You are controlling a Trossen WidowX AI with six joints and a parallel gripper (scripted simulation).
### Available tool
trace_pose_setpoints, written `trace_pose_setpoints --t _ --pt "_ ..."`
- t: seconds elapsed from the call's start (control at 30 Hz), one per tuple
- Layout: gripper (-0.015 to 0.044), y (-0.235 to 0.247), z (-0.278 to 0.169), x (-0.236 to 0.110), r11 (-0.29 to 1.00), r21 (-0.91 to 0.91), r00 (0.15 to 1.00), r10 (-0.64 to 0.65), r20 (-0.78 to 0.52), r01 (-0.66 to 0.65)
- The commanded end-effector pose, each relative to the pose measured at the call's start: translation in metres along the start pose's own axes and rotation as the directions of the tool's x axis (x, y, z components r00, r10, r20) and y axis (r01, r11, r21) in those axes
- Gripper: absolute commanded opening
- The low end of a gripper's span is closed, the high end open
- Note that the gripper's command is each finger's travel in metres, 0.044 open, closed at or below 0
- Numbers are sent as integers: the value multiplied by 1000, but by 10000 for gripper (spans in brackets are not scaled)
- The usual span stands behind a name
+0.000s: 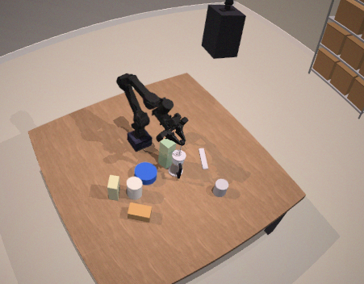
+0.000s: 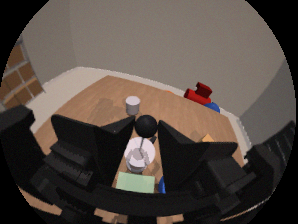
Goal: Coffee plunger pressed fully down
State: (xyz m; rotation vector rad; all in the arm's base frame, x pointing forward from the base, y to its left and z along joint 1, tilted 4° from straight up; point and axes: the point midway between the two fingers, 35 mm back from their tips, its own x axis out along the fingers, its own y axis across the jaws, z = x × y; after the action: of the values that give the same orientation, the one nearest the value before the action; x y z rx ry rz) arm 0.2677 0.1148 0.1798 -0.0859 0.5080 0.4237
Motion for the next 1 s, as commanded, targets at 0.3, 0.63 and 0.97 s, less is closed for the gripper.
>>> trace_pose_setpoints --t 0.3,0.63,0.97 --pt "122 0 -40 19 1000 6 998 -2 -66 2" --pt "122 0 -53 29 1000 6 998 -1 -65 2" --pt "122 0 -60 40 1000 6 998 -1 -65 2"
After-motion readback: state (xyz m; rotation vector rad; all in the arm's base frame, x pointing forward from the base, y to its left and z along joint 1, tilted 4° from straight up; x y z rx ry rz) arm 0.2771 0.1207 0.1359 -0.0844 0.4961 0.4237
